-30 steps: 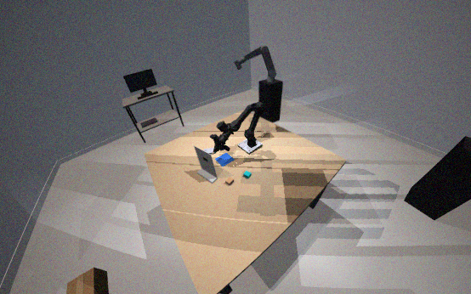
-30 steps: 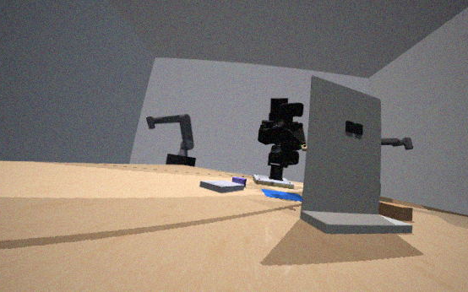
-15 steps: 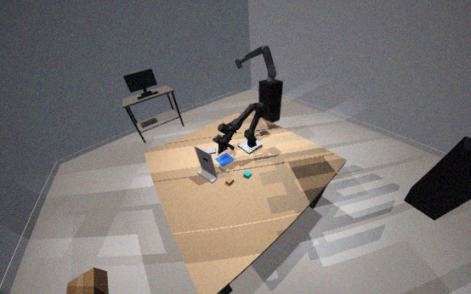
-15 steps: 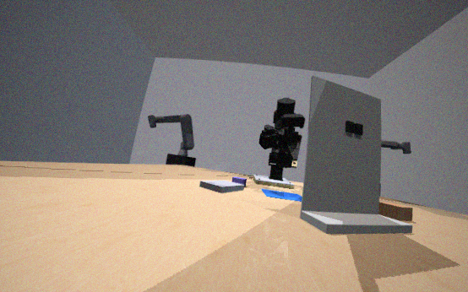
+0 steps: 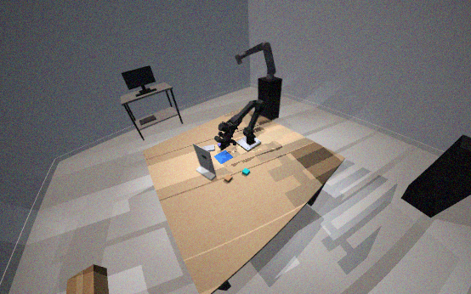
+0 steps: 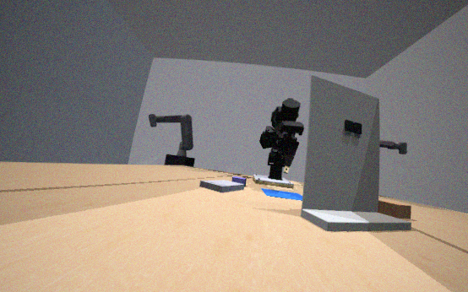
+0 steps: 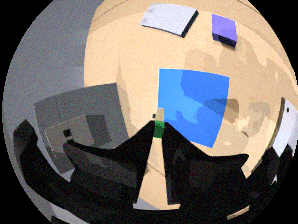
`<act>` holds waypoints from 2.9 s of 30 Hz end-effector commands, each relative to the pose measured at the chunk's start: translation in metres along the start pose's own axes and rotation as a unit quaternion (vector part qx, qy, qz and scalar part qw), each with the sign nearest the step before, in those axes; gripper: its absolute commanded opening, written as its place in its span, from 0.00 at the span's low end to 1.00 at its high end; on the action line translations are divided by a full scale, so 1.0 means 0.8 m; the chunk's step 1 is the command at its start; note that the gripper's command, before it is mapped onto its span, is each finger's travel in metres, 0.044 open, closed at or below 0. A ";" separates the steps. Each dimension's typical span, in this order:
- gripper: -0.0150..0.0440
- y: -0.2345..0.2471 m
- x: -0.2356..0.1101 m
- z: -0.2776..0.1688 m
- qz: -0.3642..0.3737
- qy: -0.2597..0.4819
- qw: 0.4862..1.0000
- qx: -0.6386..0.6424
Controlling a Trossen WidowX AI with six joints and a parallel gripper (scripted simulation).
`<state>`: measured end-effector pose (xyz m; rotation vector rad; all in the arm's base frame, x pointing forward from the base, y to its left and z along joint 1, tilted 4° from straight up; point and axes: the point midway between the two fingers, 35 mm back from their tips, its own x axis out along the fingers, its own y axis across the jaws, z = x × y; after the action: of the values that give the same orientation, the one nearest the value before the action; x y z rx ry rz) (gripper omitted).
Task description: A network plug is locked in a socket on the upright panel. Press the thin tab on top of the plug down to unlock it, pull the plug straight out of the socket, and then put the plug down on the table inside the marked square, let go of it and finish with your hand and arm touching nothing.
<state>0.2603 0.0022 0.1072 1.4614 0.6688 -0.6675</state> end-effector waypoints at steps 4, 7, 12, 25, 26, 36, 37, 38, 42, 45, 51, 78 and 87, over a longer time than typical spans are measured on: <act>0.25 -0.006 0.009 0.001 -0.004 -0.004 1.000 -0.004; 0.25 -0.009 0.014 0.001 -0.004 -0.004 1.000 -0.004; 0.25 -0.014 0.023 0.001 -0.004 -0.003 1.000 -0.003; 0.25 -0.030 0.045 0.001 -0.005 -0.002 1.000 -0.002; 0.25 -0.031 0.047 0.001 -0.005 -0.002 1.000 -0.002; 0.25 -0.044 0.060 0.001 -0.006 -0.001 1.000 -0.001; 0.25 -0.045 0.060 0.001 -0.006 -0.001 1.000 -0.001; 0.25 -0.045 0.060 0.001 -0.006 -0.001 1.000 -0.001; 0.25 -0.044 0.060 0.001 -0.006 -0.001 1.000 -0.001; 0.25 -0.043 0.061 0.002 -0.006 -0.001 1.000 -0.001; 0.25 -0.044 0.064 0.002 -0.006 -0.001 1.000 -0.001; 0.52 -0.042 0.060 0.003 -0.005 -0.003 1.000 0.001; 0.52 -0.042 0.051 0.002 -0.005 -0.002 1.000 0.001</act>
<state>0.2635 0.0000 0.0520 1.4584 0.6731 -0.6787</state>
